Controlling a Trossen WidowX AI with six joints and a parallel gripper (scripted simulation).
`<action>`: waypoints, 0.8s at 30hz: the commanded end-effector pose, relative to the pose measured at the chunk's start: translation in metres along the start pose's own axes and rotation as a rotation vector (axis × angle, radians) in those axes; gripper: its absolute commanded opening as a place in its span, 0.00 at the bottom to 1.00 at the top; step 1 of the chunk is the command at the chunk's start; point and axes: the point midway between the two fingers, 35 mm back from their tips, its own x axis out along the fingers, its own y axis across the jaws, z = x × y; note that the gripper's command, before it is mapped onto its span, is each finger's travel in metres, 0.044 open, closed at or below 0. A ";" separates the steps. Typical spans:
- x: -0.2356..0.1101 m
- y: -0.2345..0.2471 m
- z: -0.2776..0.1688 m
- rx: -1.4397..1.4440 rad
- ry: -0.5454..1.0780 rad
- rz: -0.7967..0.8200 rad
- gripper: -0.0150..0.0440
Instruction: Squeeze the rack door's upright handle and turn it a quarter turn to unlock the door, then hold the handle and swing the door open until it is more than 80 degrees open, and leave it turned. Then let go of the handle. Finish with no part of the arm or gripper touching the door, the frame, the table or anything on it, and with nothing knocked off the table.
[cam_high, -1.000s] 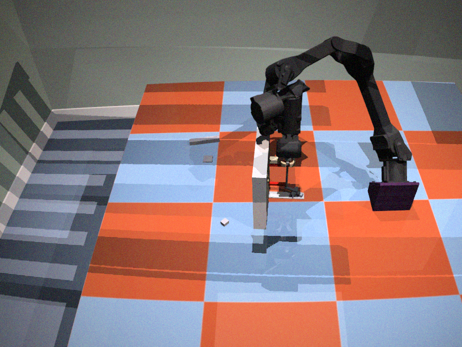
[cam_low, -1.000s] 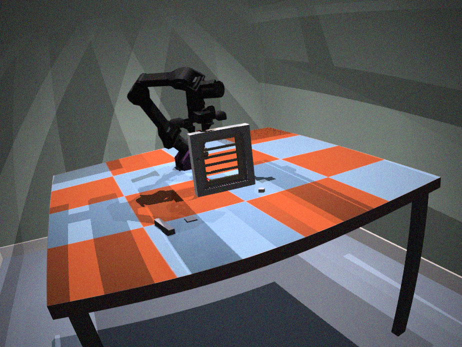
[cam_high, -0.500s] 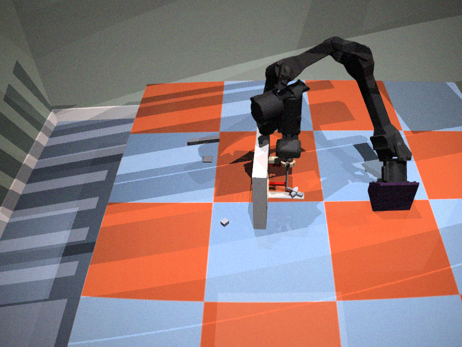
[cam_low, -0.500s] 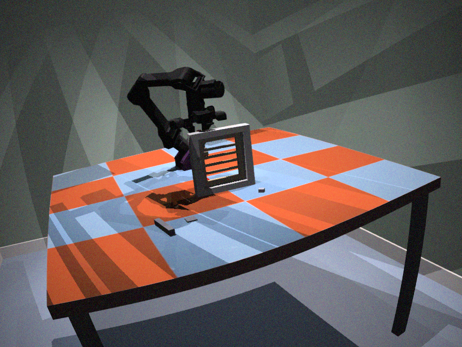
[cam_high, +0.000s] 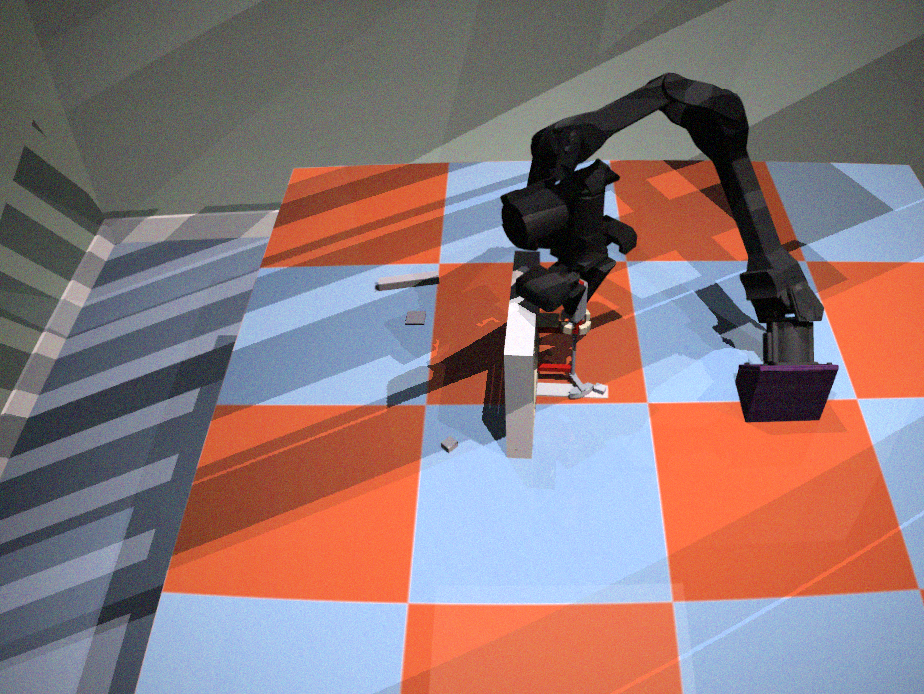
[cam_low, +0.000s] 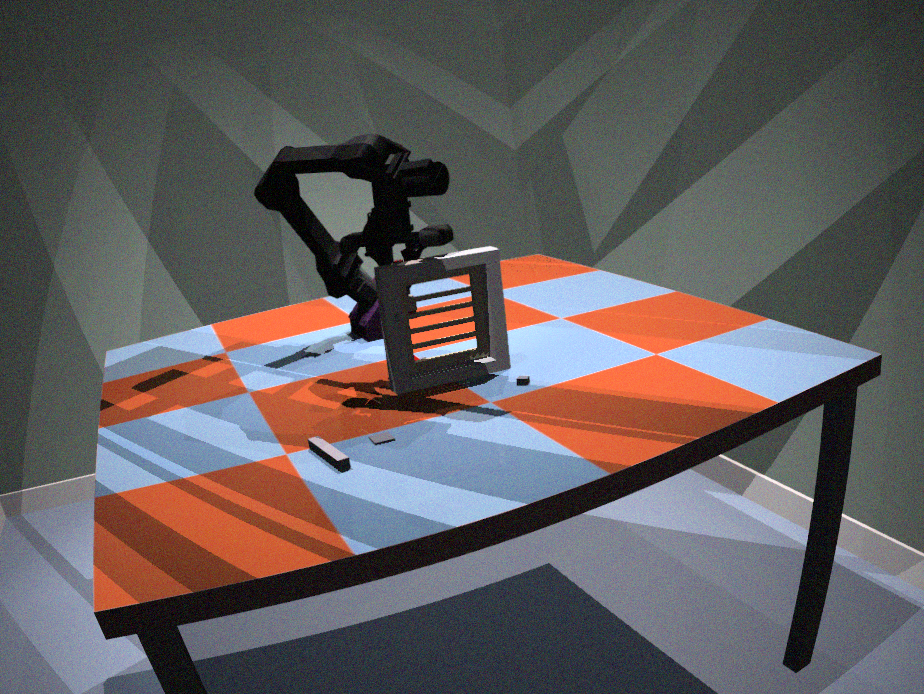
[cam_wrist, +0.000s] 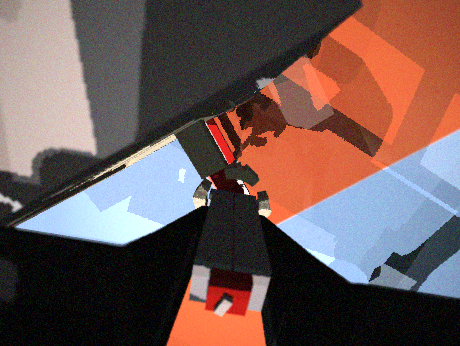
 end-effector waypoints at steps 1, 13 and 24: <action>0.001 0.000 0.000 0.190 0.002 -0.005 0.29; 0.001 0.000 0.000 0.782 0.000 -0.006 0.29; 0.001 0.000 0.000 1.249 -0.001 -0.006 0.29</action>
